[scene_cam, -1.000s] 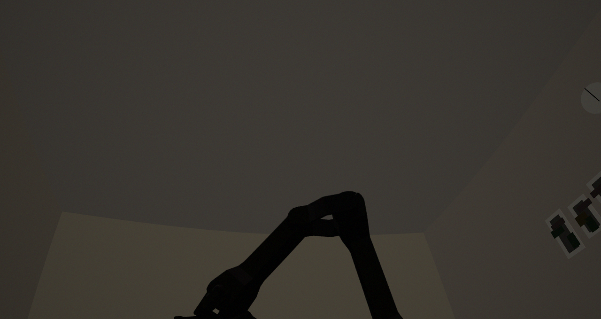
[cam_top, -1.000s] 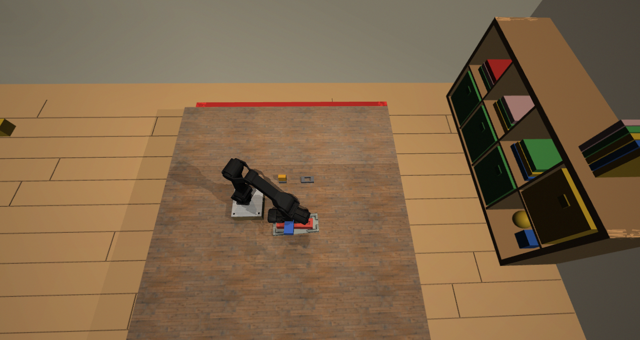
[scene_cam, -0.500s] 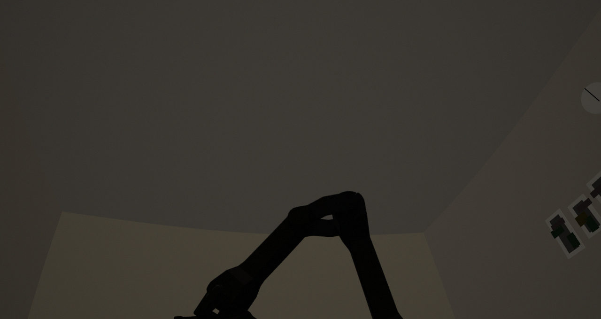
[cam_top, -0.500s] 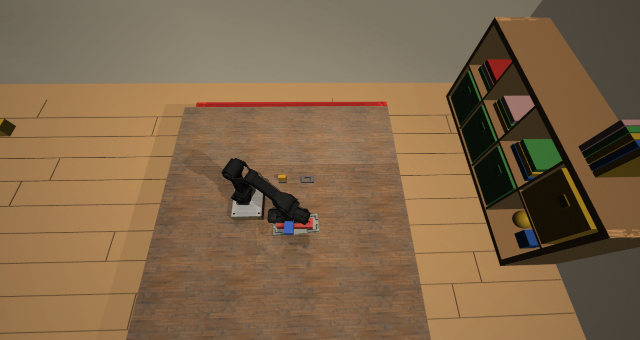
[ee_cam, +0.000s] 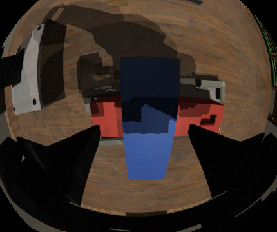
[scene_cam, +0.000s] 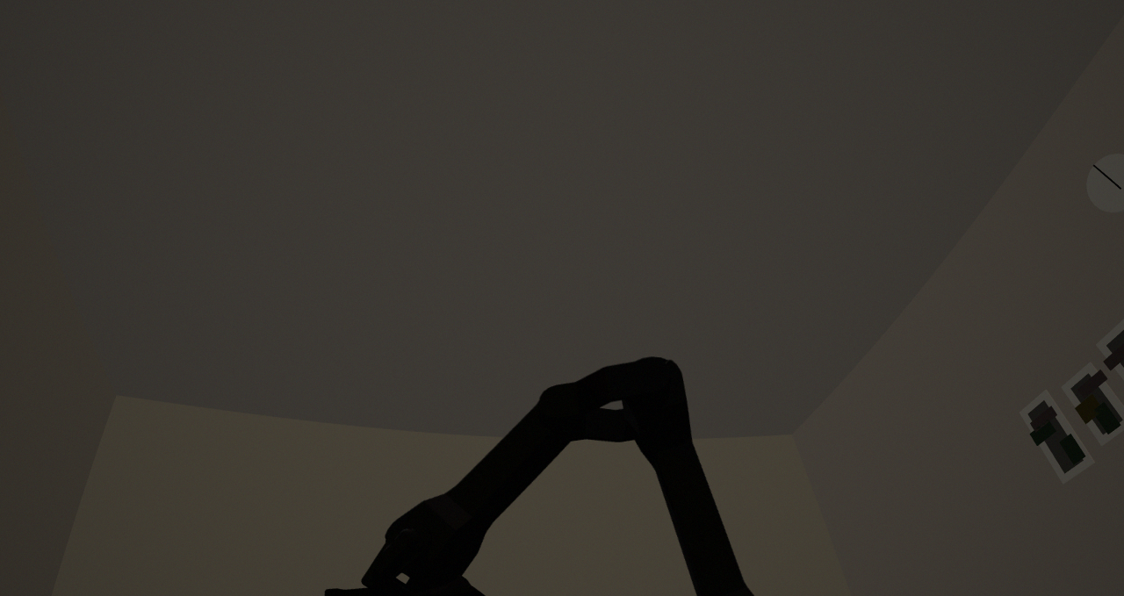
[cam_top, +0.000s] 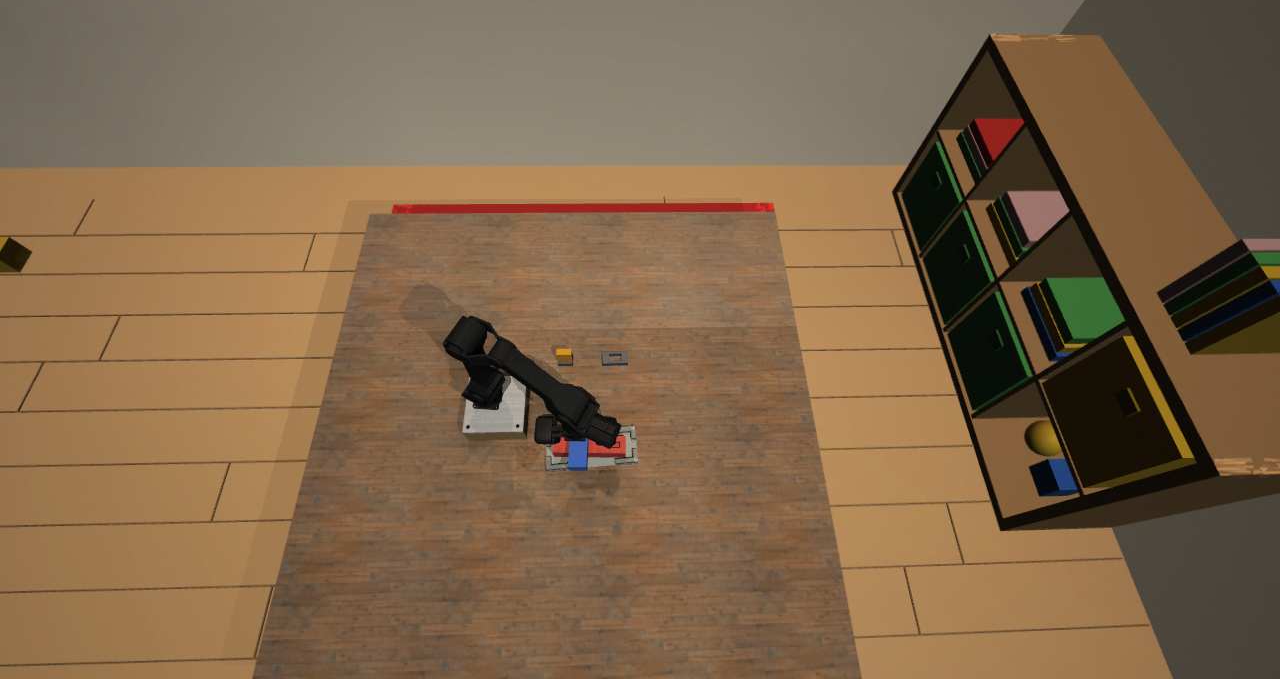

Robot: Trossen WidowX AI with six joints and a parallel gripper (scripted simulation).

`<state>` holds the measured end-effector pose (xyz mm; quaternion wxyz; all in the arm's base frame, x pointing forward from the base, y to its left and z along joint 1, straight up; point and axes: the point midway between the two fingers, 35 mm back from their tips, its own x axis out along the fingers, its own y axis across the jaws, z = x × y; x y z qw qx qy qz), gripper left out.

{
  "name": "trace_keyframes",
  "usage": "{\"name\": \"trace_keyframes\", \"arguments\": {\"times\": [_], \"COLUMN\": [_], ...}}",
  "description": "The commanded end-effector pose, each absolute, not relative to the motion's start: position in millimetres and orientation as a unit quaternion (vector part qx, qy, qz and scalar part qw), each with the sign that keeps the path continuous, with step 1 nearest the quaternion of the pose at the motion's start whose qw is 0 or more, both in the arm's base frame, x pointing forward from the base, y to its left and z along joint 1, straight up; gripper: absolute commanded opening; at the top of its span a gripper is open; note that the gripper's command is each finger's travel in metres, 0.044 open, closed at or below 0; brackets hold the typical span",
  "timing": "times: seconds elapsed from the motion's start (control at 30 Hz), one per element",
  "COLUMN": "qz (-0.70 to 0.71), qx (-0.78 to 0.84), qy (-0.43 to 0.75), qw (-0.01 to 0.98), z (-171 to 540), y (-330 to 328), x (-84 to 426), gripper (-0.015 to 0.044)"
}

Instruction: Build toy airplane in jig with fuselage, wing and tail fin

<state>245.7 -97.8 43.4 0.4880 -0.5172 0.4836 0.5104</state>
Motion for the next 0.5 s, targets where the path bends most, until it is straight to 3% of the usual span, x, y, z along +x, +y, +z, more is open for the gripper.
{"name": "trace_keyframes", "arguments": {"times": [0.0, 0.13, 0.33, 0.47], "qz": [0.507, 0.508, 0.504, 0.420], "qx": [-0.523, -0.523, -0.519, -0.434], "qy": [0.480, 0.481, 0.485, 0.559], "qw": [0.490, 0.488, 0.492, 0.568], "z": [74.1, 122.4, 124.9, 125.0], "y": [-99.6, -98.1, -99.3, -99.4], "x": [250.8, 246.8, 250.3, 250.7], "gripper": [0.0440, 0.0440, 0.0440, 0.0440]}}
